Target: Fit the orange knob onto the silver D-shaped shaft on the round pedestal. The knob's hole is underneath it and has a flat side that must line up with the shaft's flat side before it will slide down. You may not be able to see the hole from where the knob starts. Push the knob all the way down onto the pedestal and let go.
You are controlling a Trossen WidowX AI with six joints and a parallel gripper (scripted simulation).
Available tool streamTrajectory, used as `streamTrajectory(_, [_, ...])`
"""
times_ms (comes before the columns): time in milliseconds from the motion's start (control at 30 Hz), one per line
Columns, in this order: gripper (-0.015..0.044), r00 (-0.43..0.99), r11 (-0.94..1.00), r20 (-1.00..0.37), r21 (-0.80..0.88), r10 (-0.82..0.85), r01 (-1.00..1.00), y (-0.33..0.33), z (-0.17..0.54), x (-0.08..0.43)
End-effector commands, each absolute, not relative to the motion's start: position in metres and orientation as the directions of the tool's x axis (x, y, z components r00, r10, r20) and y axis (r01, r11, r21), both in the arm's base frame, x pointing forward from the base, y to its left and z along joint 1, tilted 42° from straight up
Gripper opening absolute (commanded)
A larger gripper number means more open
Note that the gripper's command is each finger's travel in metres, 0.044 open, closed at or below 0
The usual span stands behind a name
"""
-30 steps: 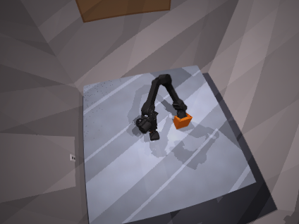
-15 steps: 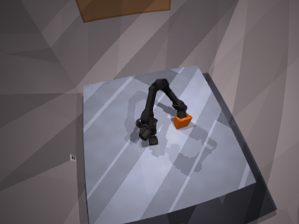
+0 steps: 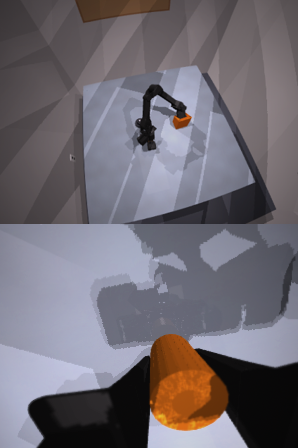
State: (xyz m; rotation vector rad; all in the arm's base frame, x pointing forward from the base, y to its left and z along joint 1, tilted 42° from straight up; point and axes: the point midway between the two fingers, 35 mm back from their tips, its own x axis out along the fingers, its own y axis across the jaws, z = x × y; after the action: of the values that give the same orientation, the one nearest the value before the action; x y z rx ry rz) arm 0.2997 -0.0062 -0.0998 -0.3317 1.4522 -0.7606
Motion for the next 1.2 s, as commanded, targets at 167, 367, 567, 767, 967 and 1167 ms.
streamTrajectory(167, [0.0,-0.063,0.719,-0.753,-0.647,-0.655,0.253,-0.0222,-0.1189,0.2982])
streamTrajectory(367, [0.0079,-0.066,0.721,-0.757,-0.642,-0.65,0.261,-0.0206,-0.1174,0.2984])
streamTrajectory(567, [0.0236,-0.066,0.721,-0.757,-0.642,-0.65,0.261,-0.0206,-0.1174,0.2984])
streamTrajectory(767, [0.024,-0.066,0.721,-0.757,-0.642,-0.65,0.261,-0.0206,-0.1174,0.2984])
streamTrajectory(967, [0.024,-0.066,0.721,-0.757,-0.642,-0.65,0.261,-0.0206,-0.1174,0.2984])
streamTrajectory(1167, [0.0292,-0.065,0.722,-0.757,-0.641,-0.65,0.26,-0.0137,-0.1104,0.3003])
